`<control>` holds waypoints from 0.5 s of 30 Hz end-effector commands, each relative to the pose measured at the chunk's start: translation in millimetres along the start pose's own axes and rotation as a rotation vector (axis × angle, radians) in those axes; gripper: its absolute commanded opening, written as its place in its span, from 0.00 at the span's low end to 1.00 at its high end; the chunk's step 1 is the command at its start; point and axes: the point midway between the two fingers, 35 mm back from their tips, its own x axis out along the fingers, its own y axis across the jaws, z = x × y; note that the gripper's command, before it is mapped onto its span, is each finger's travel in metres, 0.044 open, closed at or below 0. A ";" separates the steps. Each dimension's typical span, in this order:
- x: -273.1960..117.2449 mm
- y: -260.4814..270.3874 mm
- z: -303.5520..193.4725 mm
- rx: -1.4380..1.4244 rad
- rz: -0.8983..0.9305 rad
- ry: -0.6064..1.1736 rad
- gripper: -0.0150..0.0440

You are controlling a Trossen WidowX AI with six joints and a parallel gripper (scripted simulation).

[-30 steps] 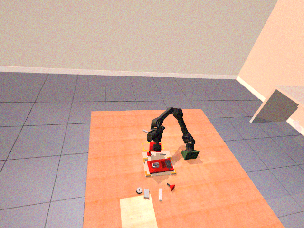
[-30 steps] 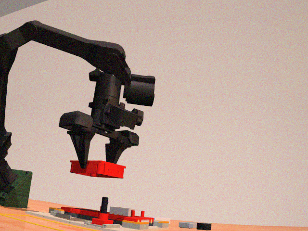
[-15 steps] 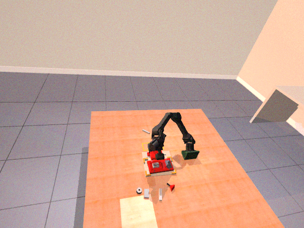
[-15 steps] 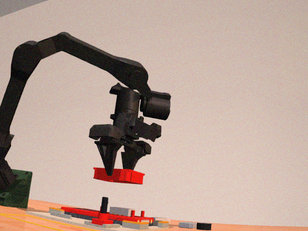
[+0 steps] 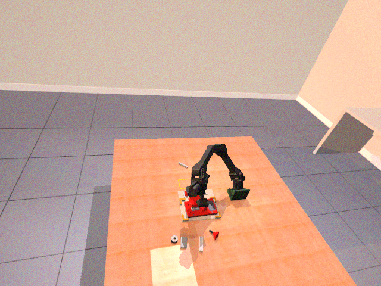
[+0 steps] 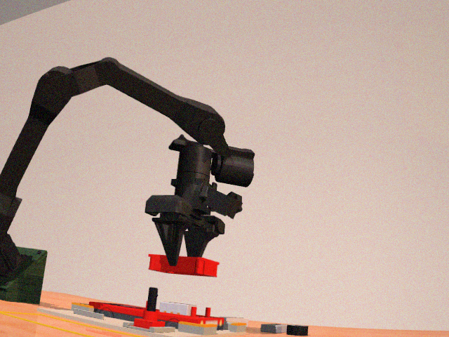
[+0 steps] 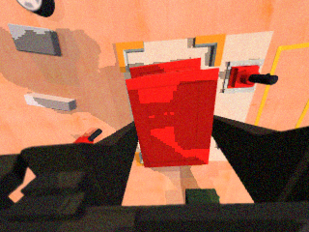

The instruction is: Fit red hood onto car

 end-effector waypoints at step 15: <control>39.4 -1.2 -1.5 -0.008 -0.007 0.004 0.25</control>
